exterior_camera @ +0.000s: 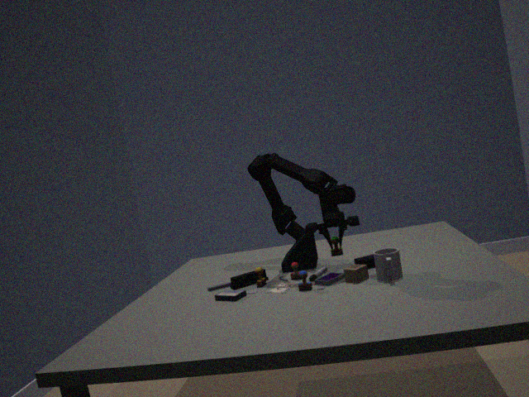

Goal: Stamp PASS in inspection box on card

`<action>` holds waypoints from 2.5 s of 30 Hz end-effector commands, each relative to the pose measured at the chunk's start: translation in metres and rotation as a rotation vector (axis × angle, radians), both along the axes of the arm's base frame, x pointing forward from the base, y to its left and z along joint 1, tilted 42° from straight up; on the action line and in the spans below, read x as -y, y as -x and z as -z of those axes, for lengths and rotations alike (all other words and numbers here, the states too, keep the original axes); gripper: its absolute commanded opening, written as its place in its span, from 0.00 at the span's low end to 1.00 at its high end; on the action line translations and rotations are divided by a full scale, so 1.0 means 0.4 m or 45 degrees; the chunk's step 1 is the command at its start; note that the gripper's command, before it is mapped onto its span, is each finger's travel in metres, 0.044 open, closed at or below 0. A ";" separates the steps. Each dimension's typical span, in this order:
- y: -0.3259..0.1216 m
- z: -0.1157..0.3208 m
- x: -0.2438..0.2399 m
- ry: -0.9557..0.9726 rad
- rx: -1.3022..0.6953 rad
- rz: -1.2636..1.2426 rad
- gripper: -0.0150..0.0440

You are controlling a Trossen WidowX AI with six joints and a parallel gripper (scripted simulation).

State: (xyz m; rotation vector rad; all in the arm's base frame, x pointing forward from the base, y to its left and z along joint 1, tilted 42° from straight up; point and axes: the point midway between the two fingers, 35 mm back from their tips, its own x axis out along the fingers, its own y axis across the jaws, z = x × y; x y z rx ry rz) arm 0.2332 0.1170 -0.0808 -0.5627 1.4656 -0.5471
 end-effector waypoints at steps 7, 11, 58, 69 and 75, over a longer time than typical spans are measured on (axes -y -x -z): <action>-0.034 -0.015 -0.004 -0.007 0.003 0.005 0.25; -0.090 -0.029 0.004 -0.009 0.004 0.004 0.25; -0.238 -0.036 0.086 -0.002 0.011 0.008 0.25; -0.239 -0.022 0.099 -0.002 0.012 0.009 0.25; -0.239 -0.015 0.105 -0.002 0.013 0.009 0.25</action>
